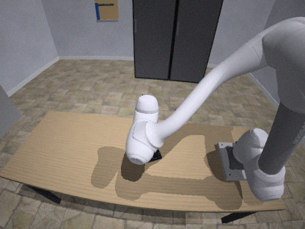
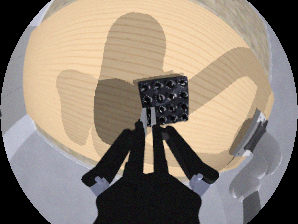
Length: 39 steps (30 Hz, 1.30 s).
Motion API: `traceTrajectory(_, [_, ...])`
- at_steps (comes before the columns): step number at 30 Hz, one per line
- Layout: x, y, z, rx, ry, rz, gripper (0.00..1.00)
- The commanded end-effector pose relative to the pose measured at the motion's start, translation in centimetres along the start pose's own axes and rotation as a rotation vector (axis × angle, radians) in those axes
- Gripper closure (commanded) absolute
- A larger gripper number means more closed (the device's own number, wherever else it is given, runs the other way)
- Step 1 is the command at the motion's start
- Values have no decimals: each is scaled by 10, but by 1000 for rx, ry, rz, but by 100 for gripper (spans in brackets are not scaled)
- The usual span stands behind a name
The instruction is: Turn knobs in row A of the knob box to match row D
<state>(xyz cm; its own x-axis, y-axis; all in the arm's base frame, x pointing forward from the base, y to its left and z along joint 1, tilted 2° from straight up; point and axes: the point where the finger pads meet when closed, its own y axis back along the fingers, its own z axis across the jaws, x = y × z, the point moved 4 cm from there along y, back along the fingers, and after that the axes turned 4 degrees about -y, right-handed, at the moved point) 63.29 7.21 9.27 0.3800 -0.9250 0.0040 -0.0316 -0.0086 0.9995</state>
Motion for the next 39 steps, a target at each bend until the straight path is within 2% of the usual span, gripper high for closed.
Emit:
traceTrajectory(1, [-1, -4, 2, -1, 21, -4, 95])
traceTrajectory(21, [-1, -4, 2, -1, 30, -4, 95])
traceTrajectory(22, [-1, -4, 2, -1, 30, -4, 88])
traceTrajectory(39, [-1, -4, 2, -1, 30, -4, 88])
